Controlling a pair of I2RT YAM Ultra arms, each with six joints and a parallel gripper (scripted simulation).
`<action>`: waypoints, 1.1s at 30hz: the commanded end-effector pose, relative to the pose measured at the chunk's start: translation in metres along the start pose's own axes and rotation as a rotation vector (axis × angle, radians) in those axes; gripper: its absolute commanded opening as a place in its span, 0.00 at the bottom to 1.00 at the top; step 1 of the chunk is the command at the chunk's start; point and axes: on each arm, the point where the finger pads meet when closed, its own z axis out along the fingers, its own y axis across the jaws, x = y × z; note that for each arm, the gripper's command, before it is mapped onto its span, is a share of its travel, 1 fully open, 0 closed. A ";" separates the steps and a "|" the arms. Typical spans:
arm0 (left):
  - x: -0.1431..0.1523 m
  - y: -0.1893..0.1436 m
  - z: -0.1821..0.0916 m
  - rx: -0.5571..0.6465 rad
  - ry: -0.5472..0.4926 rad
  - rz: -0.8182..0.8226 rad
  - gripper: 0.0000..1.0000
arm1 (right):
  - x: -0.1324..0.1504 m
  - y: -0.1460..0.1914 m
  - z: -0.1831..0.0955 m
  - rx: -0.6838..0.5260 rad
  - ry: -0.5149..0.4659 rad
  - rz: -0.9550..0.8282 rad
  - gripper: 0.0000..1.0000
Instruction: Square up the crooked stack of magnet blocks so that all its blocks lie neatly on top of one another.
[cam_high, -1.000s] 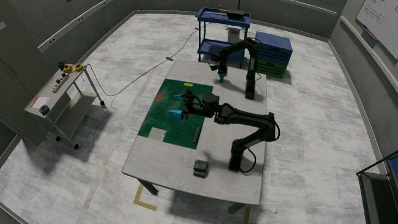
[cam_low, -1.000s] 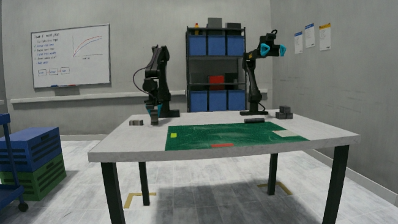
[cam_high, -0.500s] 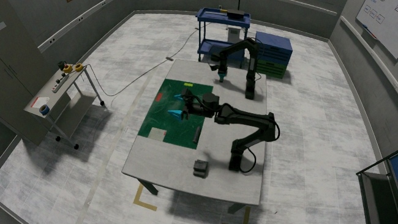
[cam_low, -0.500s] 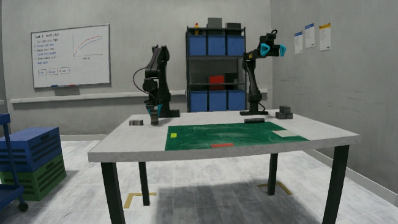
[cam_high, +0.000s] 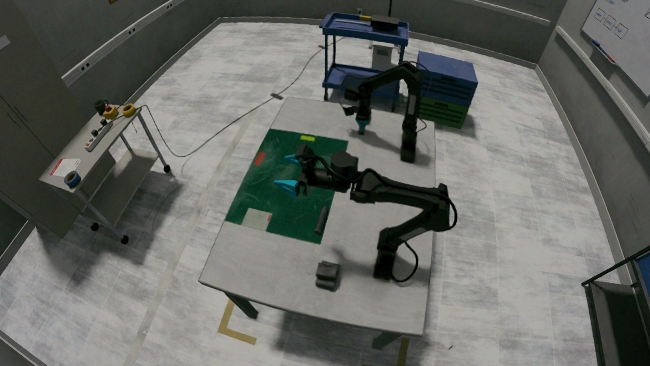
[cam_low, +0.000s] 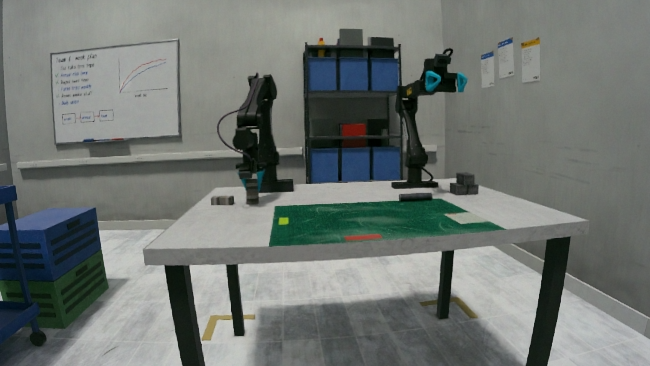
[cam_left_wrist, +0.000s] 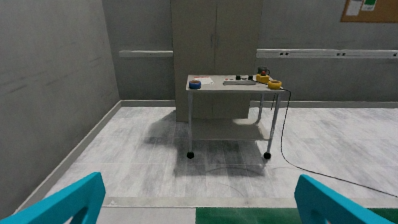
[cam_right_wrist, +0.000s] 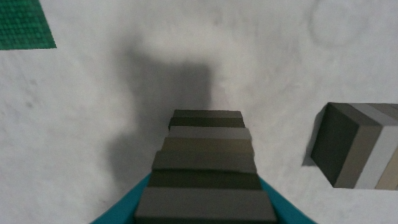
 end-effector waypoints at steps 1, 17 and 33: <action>-0.018 -0.002 -0.009 0.002 -0.027 0.008 1.00 | 0.007 -0.001 0.003 0.002 0.042 0.008 0.45; -0.018 -0.002 -0.009 0.002 -0.027 0.008 1.00 | 0.007 -0.002 0.003 0.002 0.043 0.008 0.44; -0.018 -0.002 -0.009 0.002 -0.027 0.008 1.00 | 0.007 -0.002 0.003 0.002 0.043 0.008 0.77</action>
